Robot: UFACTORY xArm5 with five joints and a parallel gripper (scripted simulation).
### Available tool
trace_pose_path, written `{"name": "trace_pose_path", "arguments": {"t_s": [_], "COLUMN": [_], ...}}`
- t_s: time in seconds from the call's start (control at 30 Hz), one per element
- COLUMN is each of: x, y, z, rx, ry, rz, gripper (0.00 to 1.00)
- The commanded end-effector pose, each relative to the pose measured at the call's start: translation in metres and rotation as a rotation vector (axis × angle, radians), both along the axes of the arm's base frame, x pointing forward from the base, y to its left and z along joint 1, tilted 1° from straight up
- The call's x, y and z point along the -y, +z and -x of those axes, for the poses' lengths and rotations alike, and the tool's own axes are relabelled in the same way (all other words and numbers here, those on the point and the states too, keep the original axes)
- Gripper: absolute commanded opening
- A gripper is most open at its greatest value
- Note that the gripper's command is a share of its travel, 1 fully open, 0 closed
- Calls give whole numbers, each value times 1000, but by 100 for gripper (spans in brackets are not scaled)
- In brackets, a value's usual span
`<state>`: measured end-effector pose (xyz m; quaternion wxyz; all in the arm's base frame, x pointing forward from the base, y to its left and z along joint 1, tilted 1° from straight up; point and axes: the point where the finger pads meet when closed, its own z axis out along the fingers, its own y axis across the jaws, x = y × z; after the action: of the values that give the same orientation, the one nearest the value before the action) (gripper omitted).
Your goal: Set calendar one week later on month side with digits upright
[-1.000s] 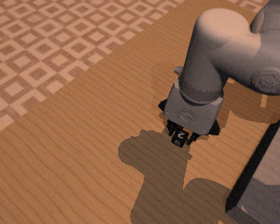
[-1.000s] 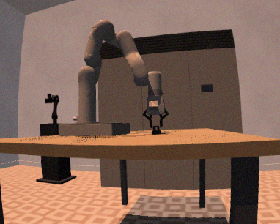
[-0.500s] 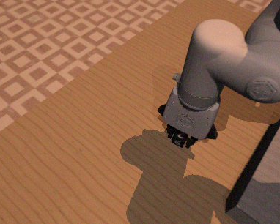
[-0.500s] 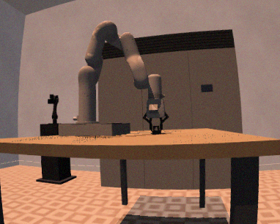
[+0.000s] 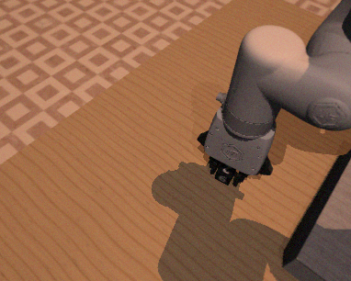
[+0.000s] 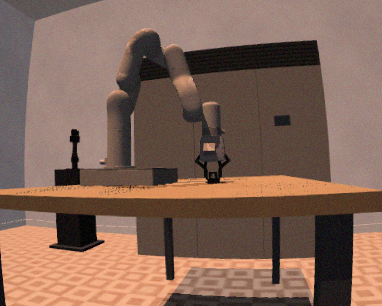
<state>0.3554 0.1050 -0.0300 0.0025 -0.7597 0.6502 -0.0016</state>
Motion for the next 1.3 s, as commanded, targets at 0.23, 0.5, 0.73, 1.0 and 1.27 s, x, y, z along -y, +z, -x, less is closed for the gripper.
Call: {"name": "trace_pose_path", "arguments": {"t_s": [0.23,0.5,0.73,1.0,1.27], "x": [0,0,0,0,0], "y": [1,1,1,1,1], "z": [-1,-1,-1,-1,-1], "rx": [3,3,3,3,3], "ry": [0,0,0,0,0], "rz": [-1,-1,-1,-1,-1], "gripper": [47,47,27,27,27]}}
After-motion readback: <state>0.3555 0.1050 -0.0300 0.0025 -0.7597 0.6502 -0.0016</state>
